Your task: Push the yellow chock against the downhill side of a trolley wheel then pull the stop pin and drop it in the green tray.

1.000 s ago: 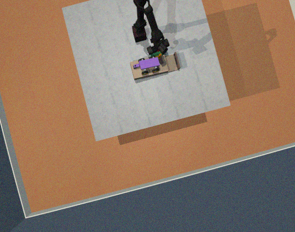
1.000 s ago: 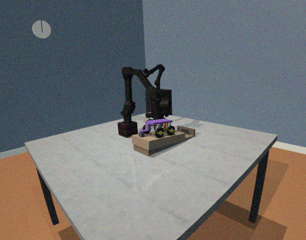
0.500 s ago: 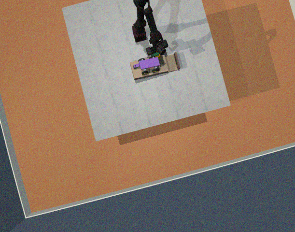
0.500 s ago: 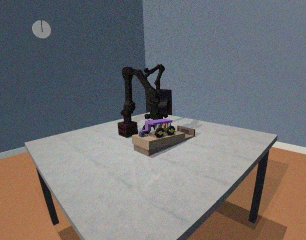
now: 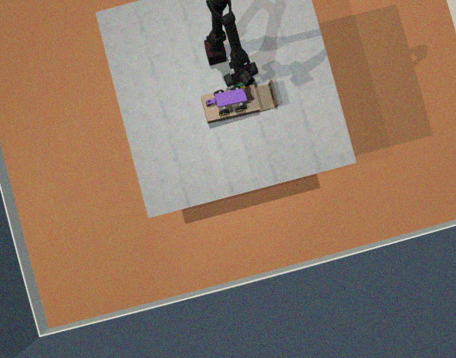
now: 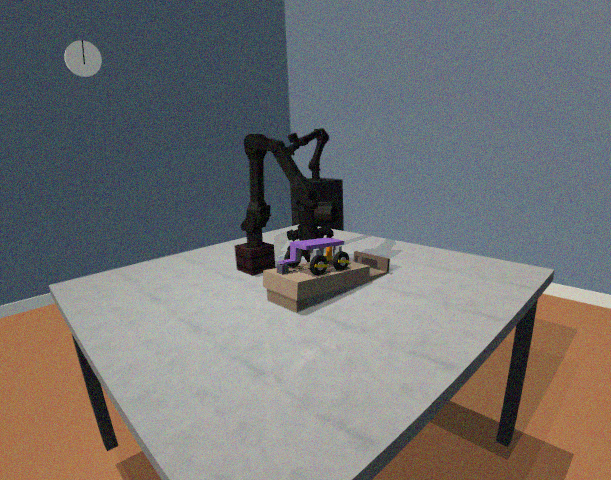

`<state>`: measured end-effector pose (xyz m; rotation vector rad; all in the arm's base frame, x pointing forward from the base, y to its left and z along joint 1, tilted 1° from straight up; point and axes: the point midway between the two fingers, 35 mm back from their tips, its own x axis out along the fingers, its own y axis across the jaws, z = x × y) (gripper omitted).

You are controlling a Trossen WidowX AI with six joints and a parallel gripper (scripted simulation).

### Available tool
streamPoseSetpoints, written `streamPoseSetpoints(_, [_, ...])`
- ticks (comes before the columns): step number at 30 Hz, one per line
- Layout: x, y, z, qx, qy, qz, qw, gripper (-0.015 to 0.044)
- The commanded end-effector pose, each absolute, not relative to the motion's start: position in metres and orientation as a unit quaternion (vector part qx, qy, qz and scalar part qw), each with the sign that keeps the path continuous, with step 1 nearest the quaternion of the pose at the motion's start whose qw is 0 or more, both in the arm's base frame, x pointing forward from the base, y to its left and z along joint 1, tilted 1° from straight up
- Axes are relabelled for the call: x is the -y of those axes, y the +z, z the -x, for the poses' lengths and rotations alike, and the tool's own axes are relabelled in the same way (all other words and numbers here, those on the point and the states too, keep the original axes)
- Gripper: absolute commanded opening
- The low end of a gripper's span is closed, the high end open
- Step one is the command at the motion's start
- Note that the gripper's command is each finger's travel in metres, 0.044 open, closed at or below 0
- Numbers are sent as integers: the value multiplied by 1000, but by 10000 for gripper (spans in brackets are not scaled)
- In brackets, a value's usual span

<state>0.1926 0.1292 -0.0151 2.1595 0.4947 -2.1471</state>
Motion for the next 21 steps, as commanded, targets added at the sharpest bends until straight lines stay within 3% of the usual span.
streamPoseSetpoints(1, [-127, -17, -193, -164, -695, -699, 29, 190])
streamPoseSetpoints(19, [-120, -25, -196, -163, -695, -699, 29, 190])
streamPoseSetpoints(21, [-120, -24, -196, -160, -695, -700, 28, 242])
